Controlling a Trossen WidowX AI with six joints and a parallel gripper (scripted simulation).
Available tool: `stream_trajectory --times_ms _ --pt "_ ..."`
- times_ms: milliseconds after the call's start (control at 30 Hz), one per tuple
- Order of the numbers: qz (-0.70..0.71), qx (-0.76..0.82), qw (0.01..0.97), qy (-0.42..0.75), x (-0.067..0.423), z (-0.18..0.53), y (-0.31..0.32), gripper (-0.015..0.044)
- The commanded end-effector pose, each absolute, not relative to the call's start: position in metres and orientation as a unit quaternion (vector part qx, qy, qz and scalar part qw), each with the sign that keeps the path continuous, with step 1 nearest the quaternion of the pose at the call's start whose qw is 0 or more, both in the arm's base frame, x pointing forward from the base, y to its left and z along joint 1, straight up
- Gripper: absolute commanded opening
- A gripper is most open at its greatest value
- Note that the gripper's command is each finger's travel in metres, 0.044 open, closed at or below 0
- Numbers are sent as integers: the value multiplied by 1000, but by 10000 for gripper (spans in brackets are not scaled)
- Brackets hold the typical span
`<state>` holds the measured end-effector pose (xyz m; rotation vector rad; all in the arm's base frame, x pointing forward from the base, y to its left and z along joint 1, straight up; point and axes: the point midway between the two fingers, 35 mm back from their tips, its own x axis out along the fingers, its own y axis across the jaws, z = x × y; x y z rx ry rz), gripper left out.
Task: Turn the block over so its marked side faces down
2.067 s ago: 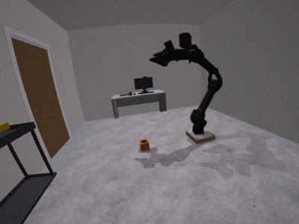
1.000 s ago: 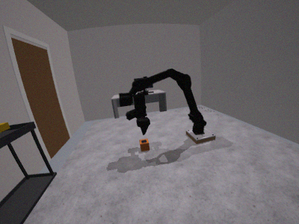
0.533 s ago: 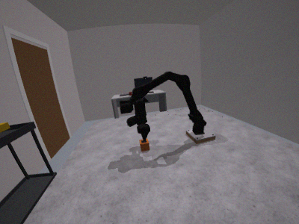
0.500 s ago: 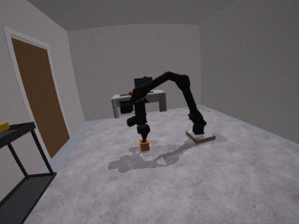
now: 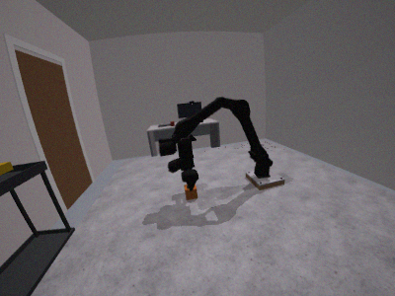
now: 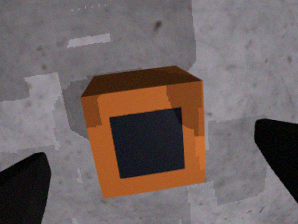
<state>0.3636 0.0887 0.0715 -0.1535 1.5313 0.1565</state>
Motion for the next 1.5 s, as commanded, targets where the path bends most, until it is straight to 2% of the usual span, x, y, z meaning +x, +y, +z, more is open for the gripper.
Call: stream_trajectory --times_ms 0,433,700,1333,1467 --pt "72 -66 713 694 363 62 90 440" --pt "72 -66 713 694 363 43 90 440" --pt "72 -66 713 694 363 43 90 230" --pt "72 -66 713 694 363 43 90 103" --pt "72 -66 713 694 363 58 90 0"
